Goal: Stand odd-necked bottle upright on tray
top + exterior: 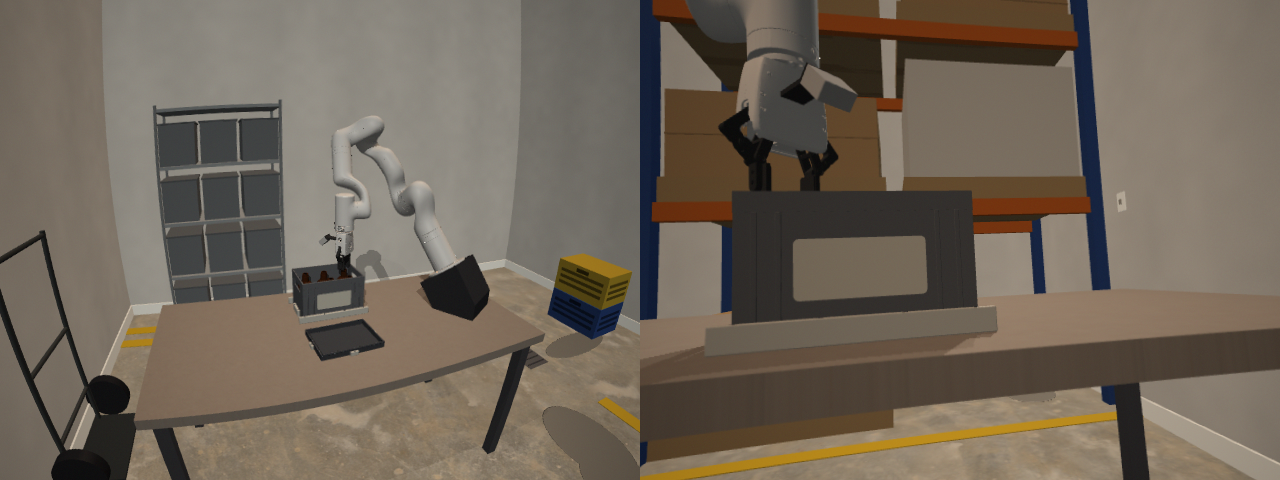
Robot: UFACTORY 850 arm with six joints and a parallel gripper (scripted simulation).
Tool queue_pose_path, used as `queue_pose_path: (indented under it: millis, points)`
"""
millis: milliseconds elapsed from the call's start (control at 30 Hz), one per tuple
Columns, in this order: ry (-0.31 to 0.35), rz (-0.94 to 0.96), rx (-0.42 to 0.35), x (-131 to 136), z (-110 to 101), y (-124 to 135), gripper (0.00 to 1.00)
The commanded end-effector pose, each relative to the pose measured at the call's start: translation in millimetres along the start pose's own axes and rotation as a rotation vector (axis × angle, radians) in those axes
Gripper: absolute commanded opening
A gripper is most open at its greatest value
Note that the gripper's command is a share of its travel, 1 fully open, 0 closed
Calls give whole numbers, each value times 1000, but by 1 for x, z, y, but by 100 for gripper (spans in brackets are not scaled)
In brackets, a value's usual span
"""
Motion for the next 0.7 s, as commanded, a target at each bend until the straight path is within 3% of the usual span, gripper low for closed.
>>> queue_pose_path:
  millis: [0, 667]
  points:
    - [-1, 1, 1, 0, 2, 0, 65]
    - [-1, 1, 1, -1, 24, 0, 65]
Point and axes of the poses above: the point where the finger pads meet when closed, its own z axis out along the fingers, its own x axis across the jaws, y = z × x, the point moved 1 cm from there along -z, back along the fingers, and after that the axes turned 12 degrees about z, right-handed, at the moved point
